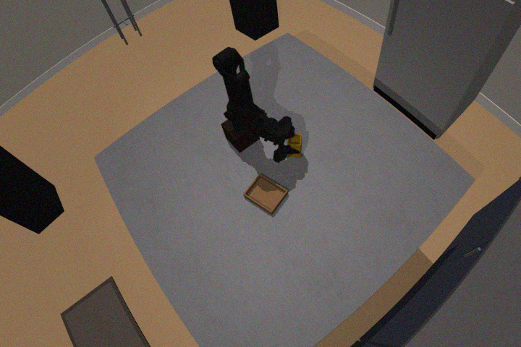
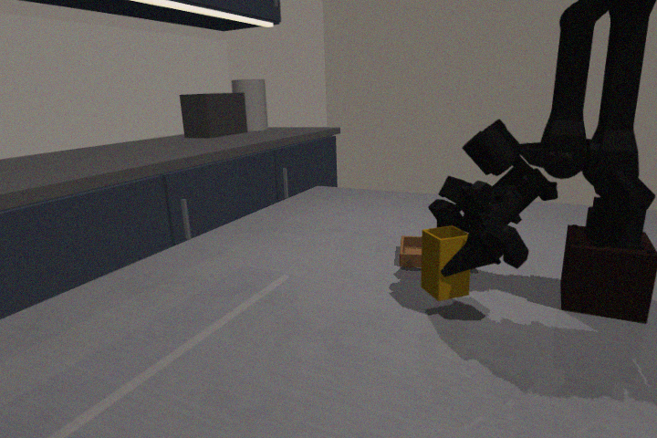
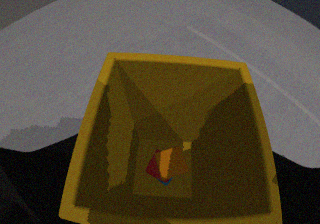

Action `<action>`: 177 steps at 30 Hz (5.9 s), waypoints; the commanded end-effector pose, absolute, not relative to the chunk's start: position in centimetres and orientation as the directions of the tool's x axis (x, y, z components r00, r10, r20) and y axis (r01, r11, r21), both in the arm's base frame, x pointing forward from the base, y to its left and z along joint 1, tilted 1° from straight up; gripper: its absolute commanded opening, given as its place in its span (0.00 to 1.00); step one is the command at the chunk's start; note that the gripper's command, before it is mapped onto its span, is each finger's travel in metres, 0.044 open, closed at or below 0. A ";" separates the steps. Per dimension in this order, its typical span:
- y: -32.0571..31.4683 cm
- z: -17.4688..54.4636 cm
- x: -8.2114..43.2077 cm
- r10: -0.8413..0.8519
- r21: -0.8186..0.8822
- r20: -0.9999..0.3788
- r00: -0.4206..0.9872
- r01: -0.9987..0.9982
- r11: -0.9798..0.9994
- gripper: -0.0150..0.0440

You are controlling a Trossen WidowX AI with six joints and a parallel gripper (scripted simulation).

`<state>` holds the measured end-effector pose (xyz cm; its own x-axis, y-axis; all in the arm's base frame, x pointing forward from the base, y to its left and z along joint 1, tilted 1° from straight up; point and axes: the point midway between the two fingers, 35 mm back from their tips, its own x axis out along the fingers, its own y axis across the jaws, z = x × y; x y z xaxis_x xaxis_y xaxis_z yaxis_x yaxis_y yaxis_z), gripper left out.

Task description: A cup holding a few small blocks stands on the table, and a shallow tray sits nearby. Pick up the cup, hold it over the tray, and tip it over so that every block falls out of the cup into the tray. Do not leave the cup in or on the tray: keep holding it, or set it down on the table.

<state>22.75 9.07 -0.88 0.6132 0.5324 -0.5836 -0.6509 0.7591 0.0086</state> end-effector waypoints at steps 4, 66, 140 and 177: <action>9.0 0.1 22.9 0.531 0.005 -0.576 0.621 -0.648 0.762 0.25; -12.2 2.8 30.6 -0.295 0.125 -0.580 0.759 0.441 0.889 0.25; -12.3 1.6 31.5 -0.295 0.798 -0.580 0.759 0.458 -0.391 0.25; -12.4 1.0 31.9 -0.295 0.435 -0.580 0.759 -0.018 -0.900 0.25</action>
<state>31.86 -12.35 1.14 0.7602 -0.2918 -0.5804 0.0250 -0.8796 0.4750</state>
